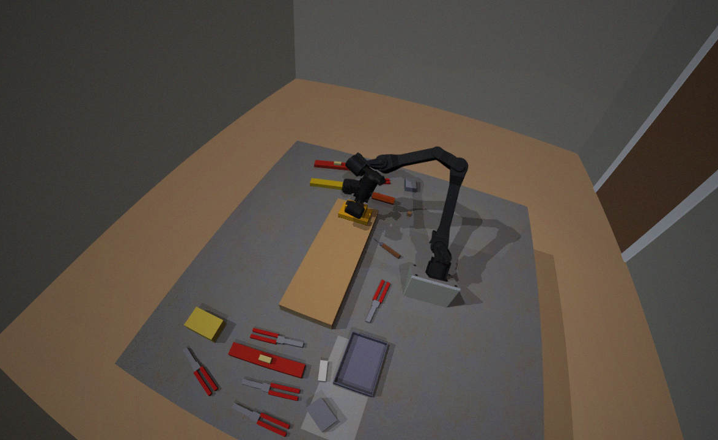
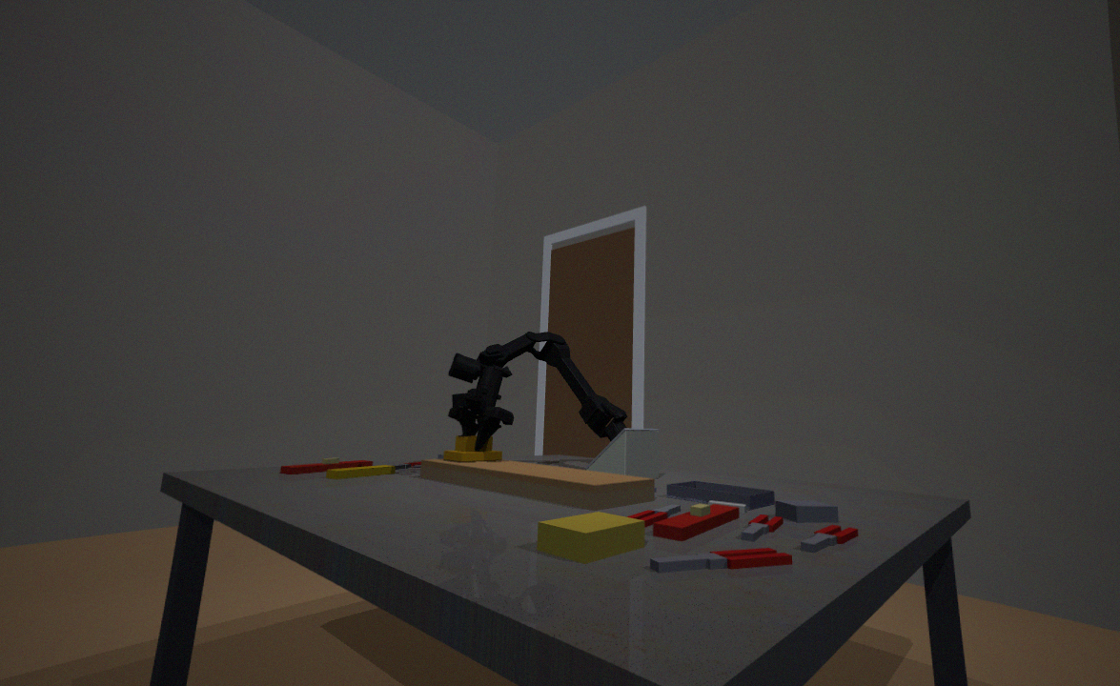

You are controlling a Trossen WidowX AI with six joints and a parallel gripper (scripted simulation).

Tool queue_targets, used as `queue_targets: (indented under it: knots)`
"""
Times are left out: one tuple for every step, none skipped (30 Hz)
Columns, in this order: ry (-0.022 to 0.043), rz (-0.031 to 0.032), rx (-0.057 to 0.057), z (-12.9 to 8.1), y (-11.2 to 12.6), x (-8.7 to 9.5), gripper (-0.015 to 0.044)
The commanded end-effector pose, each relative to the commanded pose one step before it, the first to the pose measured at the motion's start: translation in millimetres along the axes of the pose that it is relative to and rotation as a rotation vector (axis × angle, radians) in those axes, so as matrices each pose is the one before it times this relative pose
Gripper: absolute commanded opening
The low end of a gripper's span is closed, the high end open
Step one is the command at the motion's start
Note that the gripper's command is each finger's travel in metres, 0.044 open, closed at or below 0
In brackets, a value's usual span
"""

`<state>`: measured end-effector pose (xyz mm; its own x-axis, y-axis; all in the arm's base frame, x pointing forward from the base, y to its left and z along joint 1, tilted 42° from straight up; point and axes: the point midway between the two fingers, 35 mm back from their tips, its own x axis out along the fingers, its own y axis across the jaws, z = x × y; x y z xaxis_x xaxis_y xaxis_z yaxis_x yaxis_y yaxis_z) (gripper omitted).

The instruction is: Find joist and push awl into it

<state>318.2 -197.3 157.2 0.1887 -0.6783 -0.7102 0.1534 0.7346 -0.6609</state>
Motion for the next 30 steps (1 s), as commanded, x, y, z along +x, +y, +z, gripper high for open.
queue_targets:
  knots:
    - [0.00002, 0.00061, -0.0002, 1.14, 0.24, -2.21, 0.0000]
    - [0.00031, 0.00026, 0.0003, 1.05, -0.01, -2.19, 0.0000]
    - [0.00039, 0.00030, 0.0004, 1.32, -0.02, -2.81, 0.0000]
    - [0.00046, 0.00031, 0.0005, 1.56, -0.03, -3.46, 0.0000]
    - [0.00051, 0.00029, 0.0005, 1.77, -0.04, -4.11, 0.0000]
    - [0.00052, 0.00022, 0.0006, 1.86, -0.06, -4.53, 0.0000]
    - [0.00049, 0.00012, 0.0005, 1.82, -0.07, -4.69, 0.0000]
    - [0.00045, 0.00002, 0.0005, 1.73, -0.08, -4.75, 0.0000]
    - [0.00040, -0.00008, 0.0005, 1.64, -0.10, -4.80, 0.0000]
    - [0.00035, -0.00018, 0.0004, 1.55, -0.11, -4.84, 0.0000]
    - [0.00030, -0.00028, 0.0004, 1.46, -0.13, -4.87, 0.0000]
    - [0.00024, -0.00038, 0.0004, 1.37, -0.15, -4.91, 0.0000]
    - [0.00018, -0.00048, 0.0003, 1.28, -0.18, -4.94, 0.0000]
    - [0.00012, -0.00058, 0.0003, 1.19, -0.20, -4.97, 0.0000]
    - [0.00006, -0.00067, 0.0003, 1.10, -0.23, -4.99, 0.0000]
    - [0.00000, -0.00077, 0.0002, 1.01, -0.25, -5.02, 0.0000]
    - [-0.00007, -0.00086, 0.0002, 0.91, -0.28, -5.04, 0.0000]
    - [-0.00014, -0.00095, 0.0002, 0.82, -0.31, -5.06, 0.0000]
    - [-0.00021, -0.00105, 0.0001, 0.74, -0.34, -5.07, 0.0000]
    - [-0.00029, -0.00113, 0.0001, 0.65, -0.38, -5.08, 0.0000]
    - [-0.00029, -0.00098, 0.0001, 0.46, -0.33, -4.12, 0.0000]
    - [-0.00020, -0.00062, 0.0000, 0.25, -0.21, -2.49, 0.0000]
    - [-0.00007, -0.00021, 0.0000, 0.08, -0.07, -0.83, 0.0000]
    - [0.00000, 0.00000, 0.0000, 0.00, 0.00, 0.00, 0.0000]
    - [-0.00069, 0.00229, -0.0038, 0.68, 1.50, 0.09, 0.0000]
    - [-0.00139, 0.00458, -0.0076, 1.36, 3.02, 0.17, 0.0000]
    - [-0.00203, 0.00675, -0.0113, 2.00, 4.48, 0.26, 0.0000]
    - [-0.00265, 0.00888, -0.0150, 2.64, 5.95, 0.35, 0.0000]
    - [-0.00324, 0.01096, -0.0187, 3.27, 7.44, 0.44, 0.0000]
    - [-0.00368, 0.01258, -0.0218, 3.78, 8.66, 0.53, 0.0000]
